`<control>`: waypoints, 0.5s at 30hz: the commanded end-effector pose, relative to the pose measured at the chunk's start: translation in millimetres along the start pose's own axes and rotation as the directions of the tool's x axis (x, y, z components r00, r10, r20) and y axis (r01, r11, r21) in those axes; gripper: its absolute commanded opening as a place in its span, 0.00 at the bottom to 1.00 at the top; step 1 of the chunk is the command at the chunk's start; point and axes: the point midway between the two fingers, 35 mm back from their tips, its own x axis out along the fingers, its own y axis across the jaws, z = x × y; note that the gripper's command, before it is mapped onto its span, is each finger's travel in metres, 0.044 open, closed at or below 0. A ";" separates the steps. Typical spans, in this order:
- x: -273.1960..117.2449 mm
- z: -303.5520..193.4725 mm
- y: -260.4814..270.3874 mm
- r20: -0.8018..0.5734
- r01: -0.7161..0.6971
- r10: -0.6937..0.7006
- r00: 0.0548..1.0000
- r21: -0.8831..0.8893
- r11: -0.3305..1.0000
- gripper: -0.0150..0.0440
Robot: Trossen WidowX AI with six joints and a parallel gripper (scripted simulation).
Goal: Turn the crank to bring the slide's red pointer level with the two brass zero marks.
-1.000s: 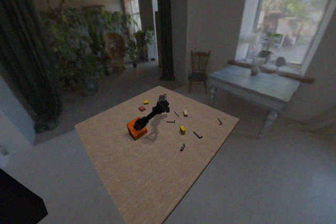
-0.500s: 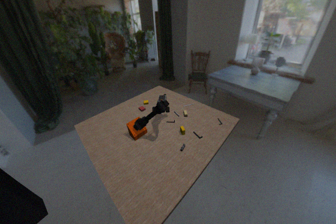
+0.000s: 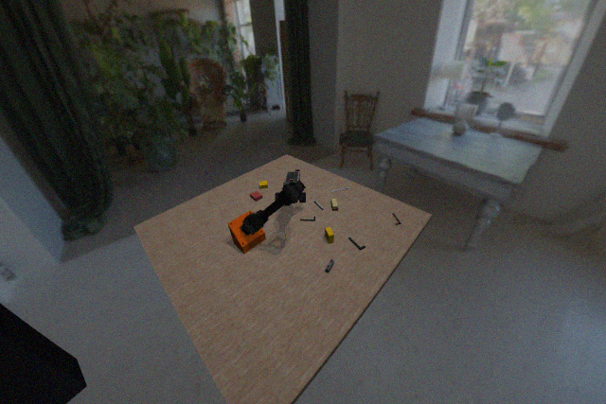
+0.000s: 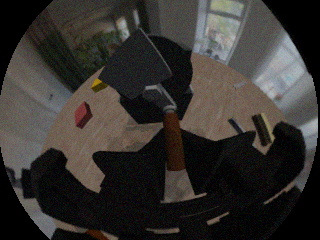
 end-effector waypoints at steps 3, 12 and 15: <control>-3.7 3.2 -8.3 0.007 0.022 -0.022 1.000 0.003 1.000 0.25; -4.5 3.8 -9.2 0.007 0.022 -0.022 1.000 0.003 1.000 0.25; -4.8 4.0 -9.5 0.007 0.022 -0.022 1.000 0.003 1.000 0.25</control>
